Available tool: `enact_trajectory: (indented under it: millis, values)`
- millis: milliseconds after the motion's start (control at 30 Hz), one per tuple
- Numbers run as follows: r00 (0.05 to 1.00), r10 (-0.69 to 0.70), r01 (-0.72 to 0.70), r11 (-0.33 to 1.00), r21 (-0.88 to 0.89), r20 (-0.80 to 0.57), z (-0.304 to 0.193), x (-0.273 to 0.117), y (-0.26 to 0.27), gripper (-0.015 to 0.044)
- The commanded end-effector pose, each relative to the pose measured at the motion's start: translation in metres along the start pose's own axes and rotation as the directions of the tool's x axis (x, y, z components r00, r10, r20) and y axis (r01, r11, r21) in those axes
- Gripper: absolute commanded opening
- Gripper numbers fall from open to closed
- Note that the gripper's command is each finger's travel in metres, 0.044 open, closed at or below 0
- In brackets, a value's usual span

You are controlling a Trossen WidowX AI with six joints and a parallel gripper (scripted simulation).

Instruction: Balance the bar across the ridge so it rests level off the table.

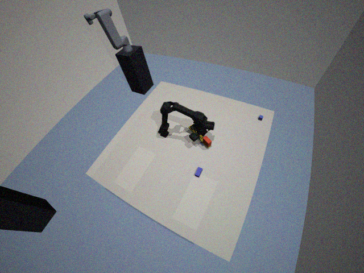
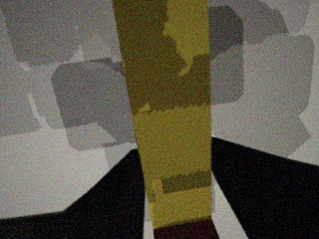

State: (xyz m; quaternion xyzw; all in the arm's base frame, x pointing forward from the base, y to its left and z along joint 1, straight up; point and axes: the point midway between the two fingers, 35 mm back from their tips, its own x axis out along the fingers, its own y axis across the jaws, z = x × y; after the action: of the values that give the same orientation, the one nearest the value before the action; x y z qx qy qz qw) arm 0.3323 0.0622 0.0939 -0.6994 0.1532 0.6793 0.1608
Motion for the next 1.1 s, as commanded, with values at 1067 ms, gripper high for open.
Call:
enact_trajectory:
  millis: [1067]
  values:
    - [1.0, 0.0, 0.0, 1.0, -0.003, 0.002, 0.0012, 0.0044, 0.0003, 0.0]
